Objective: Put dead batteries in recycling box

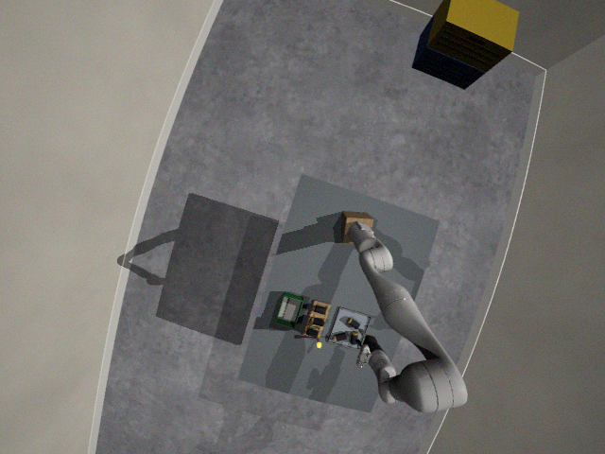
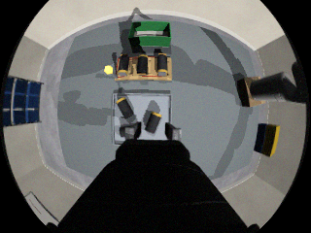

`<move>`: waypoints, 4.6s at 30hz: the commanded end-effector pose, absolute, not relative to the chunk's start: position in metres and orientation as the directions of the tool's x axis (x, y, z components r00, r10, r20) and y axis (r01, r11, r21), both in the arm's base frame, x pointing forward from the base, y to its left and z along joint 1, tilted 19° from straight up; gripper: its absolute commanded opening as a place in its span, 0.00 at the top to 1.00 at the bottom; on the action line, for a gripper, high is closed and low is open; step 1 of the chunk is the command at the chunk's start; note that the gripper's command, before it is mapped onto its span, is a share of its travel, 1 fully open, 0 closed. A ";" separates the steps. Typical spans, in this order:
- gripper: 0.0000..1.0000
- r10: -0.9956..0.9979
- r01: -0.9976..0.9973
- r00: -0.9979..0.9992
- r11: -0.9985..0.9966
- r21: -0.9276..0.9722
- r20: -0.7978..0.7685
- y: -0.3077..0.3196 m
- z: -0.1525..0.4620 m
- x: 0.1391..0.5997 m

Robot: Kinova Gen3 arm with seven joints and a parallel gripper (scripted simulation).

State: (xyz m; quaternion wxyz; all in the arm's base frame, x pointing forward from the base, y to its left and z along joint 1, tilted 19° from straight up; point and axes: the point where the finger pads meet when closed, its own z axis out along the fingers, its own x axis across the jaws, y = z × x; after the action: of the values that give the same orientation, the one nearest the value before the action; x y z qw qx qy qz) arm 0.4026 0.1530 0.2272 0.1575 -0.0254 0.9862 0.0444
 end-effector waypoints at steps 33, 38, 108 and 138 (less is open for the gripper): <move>0.10 0.165 0.128 -0.942 0.981 0.143 -0.291 0.157 0.228 0.402; 0.10 0.252 0.211 -0.927 0.963 0.168 -0.277 0.157 0.228 0.402; 0.10 0.309 0.267 -0.913 0.946 0.184 -0.267 0.165 0.146 0.429; 0.10 0.309 0.267 -0.913 0.946 0.184 -0.267 0.166 0.146 0.429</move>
State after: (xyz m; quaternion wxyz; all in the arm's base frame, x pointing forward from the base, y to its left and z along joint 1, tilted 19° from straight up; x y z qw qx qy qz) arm 0.4287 0.1655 0.1454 0.1469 0.1476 0.9755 0.0716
